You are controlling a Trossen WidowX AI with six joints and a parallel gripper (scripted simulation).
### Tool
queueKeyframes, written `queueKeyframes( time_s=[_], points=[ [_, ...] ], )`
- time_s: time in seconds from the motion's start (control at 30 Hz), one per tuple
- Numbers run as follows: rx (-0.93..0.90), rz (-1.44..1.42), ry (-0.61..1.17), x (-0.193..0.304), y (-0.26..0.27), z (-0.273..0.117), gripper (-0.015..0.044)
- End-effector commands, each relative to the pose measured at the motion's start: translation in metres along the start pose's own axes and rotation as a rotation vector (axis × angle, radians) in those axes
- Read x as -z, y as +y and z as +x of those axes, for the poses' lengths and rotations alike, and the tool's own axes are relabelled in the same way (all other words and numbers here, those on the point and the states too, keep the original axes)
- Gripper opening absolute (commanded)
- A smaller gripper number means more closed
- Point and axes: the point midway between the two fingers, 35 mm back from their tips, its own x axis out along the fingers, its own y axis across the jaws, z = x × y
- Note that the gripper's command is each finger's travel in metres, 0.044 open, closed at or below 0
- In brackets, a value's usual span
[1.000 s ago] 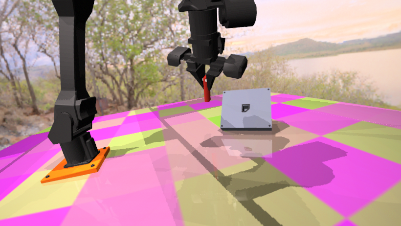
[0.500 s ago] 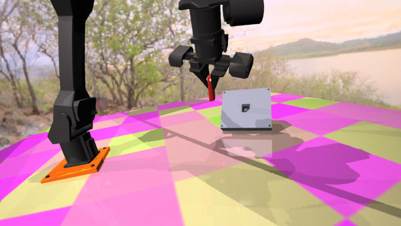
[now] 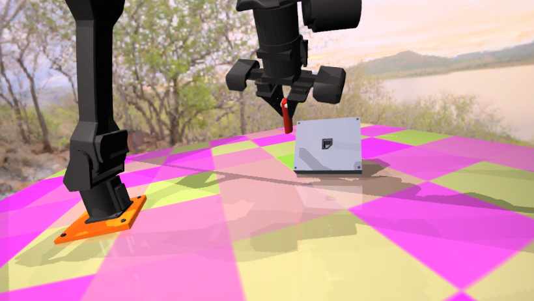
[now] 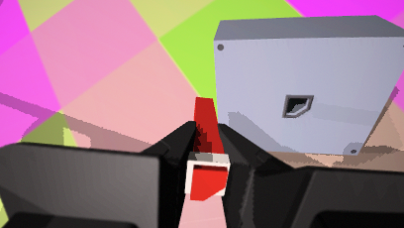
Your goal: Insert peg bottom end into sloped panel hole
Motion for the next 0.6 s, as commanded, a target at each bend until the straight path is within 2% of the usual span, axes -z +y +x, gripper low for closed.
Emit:
queueKeyframes(
  time_s=[0.0,0.57],
  points=[
    [0.006,-0.017,-0.024,0.002,-0.004,-0.004,0.0000],
    [0.039,-0.060,-0.101,0.013,-0.020,-0.019,0.0000]
  ],
)
